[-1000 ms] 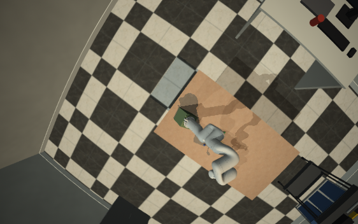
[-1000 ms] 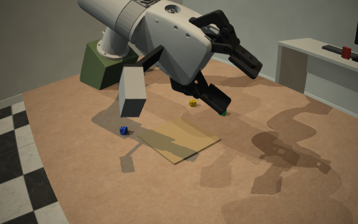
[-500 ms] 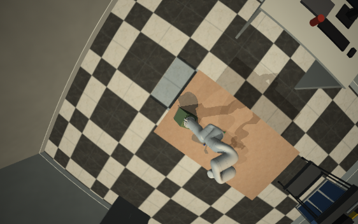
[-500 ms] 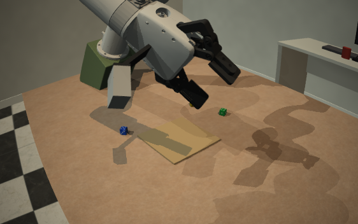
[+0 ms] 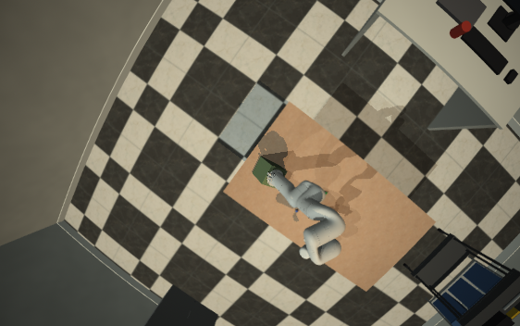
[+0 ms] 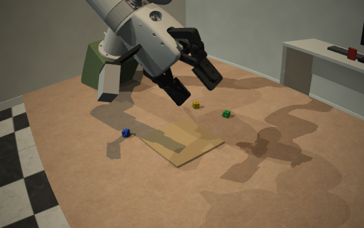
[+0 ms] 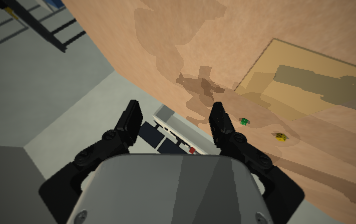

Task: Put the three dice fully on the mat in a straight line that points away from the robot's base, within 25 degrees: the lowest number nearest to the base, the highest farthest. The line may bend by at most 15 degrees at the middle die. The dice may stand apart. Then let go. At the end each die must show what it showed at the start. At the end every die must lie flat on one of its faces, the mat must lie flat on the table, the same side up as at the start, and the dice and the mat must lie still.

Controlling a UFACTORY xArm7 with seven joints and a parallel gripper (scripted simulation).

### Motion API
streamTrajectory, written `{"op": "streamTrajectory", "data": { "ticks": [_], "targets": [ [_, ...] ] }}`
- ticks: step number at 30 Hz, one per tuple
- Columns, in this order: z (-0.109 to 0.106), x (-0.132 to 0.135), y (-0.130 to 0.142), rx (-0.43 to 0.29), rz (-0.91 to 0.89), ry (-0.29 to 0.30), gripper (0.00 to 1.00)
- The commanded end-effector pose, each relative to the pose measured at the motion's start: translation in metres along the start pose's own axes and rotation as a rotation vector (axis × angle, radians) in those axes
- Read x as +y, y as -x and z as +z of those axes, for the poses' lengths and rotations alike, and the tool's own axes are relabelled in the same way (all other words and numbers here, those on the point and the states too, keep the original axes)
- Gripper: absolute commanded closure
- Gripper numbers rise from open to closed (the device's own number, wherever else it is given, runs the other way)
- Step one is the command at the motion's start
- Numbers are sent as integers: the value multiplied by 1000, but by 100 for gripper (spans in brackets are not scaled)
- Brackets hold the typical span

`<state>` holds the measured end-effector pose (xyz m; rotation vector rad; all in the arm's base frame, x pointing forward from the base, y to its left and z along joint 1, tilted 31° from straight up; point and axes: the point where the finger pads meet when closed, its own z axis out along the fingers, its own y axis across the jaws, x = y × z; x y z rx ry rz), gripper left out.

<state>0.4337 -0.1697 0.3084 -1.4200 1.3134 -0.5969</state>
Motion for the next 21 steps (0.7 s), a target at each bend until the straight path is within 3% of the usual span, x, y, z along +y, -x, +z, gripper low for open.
{"op": "streamTrajectory", "data": {
  "ticks": [1,6,7,21],
  "targets": [
    [-2,1,0,3,2,8,0],
    [-2,1,0,3,2,8,0],
    [-11,23,1,27,17,80,0],
    [-11,23,1,27,17,80,0]
  ]
}}
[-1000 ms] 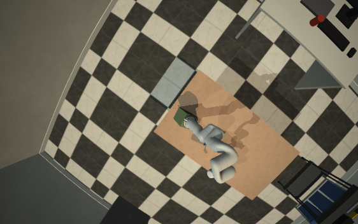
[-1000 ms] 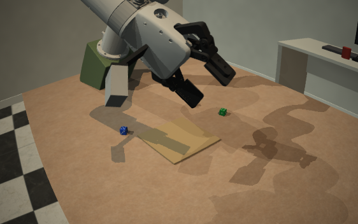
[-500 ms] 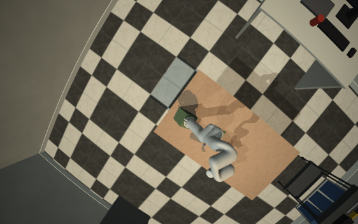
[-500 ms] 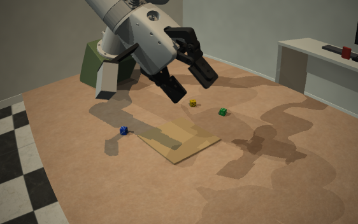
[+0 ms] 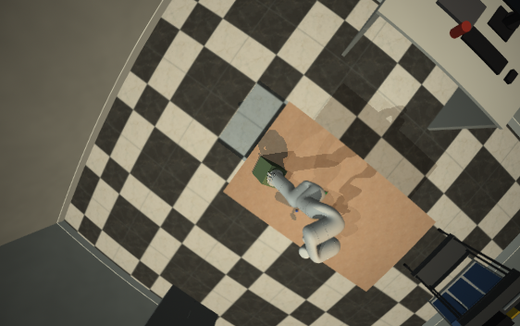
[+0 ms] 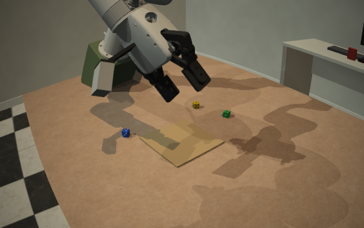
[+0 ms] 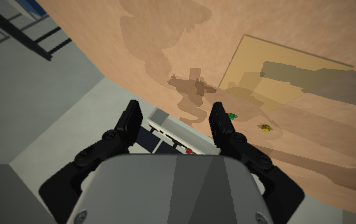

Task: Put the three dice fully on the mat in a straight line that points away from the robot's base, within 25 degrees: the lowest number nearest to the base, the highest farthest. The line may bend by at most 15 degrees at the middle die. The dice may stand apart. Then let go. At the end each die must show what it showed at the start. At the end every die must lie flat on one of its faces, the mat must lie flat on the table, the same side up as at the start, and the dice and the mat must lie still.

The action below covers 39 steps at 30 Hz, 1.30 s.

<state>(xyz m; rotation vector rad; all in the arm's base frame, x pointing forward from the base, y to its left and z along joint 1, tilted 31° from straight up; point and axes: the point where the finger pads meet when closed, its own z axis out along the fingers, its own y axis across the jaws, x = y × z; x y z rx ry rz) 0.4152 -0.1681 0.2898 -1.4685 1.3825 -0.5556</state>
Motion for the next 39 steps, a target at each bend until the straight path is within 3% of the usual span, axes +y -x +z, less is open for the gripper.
{"op": "streamTrajectory", "data": {
  "ticks": [1,2,19,20,34,36,39],
  "targets": [
    [-9,21,-1,30,13,68,0],
    [-17,42,-3,60,24,134,0],
    [-17,42,-3,60,24,134,0],
    [-26,61,-4,93,34,195,0],
    [-26,61,-4,93,34,195,0],
    [-43,95,-9,162,47,302,0],
    [-43,95,-9,162,47,302,0]
  ]
}}
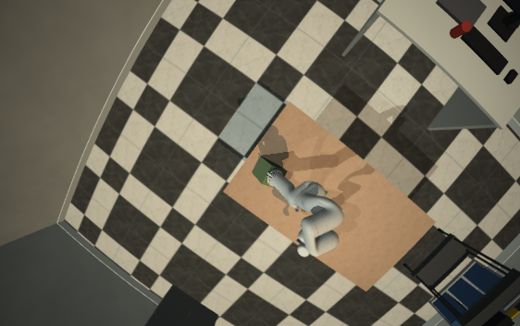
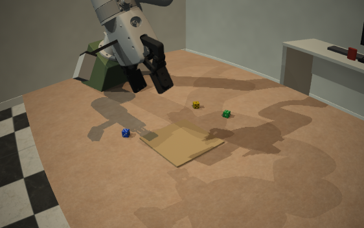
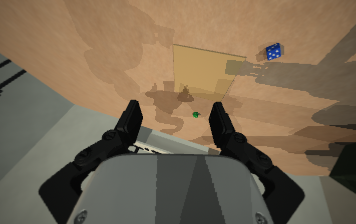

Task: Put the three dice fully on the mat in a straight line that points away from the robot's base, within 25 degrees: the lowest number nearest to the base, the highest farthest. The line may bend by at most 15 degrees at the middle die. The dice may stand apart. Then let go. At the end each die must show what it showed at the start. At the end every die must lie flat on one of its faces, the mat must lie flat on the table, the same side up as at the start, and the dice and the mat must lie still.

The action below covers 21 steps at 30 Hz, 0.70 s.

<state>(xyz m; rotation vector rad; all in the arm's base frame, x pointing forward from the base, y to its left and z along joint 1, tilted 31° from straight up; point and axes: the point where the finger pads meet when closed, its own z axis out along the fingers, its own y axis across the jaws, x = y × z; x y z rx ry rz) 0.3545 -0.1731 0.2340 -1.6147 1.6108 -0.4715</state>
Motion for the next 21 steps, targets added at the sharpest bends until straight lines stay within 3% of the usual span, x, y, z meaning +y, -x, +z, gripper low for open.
{"op": "streamTrajectory", "data": {
  "ticks": [1,13,15,21],
  "targets": [
    [-7,21,-4,44,10,64,0],
    [-7,21,-4,44,10,64,0],
    [-16,50,-11,110,20,149,0],
    [-16,50,-11,110,20,149,0]
  ]
}}
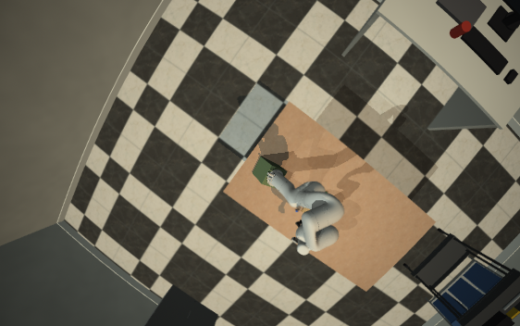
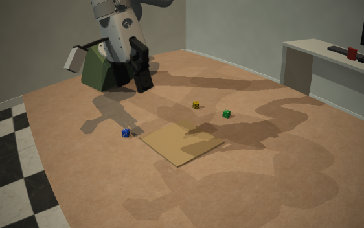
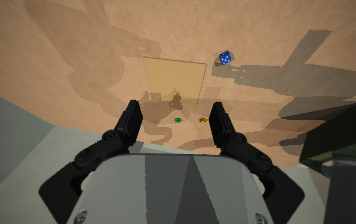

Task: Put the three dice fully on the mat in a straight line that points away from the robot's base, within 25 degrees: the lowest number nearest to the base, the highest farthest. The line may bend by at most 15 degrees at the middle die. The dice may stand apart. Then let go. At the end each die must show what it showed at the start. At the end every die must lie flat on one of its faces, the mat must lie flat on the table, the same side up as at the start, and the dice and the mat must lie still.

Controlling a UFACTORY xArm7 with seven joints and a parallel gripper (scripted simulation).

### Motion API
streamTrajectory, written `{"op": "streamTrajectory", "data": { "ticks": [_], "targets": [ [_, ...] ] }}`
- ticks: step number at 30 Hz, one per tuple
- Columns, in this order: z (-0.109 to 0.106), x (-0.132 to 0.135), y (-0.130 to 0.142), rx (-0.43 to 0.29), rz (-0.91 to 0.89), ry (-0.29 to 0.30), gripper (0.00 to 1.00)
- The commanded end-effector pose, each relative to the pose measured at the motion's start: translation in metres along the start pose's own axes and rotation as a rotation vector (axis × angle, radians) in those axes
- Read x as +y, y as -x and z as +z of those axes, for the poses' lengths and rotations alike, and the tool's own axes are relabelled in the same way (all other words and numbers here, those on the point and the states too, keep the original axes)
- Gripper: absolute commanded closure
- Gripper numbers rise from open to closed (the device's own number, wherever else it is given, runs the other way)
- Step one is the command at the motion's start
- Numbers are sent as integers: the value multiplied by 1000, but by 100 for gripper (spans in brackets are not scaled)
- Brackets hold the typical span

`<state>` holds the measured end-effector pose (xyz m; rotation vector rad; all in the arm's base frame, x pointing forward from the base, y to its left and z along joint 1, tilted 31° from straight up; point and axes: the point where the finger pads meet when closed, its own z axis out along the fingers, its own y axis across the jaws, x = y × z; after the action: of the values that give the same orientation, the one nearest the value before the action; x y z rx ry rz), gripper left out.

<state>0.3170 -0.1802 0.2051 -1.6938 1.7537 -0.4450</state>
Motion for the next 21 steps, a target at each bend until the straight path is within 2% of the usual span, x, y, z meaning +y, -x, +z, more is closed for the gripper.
{"op": "streamTrajectory", "data": {
  "ticks": [1,3,4,7,10,13,17,21],
  "targets": [
    [-3,5,-2,19,2,19,0],
    [-3,5,-2,19,2,19,0],
    [-5,18,-6,49,5,54,0],
    [-5,18,-6,49,5,54,0],
    [-10,37,-12,100,10,107,0],
    [-10,37,-12,100,10,107,0],
    [-15,56,-19,158,14,162,0],
    [-16,60,-20,168,14,171,0]
  ]
}}
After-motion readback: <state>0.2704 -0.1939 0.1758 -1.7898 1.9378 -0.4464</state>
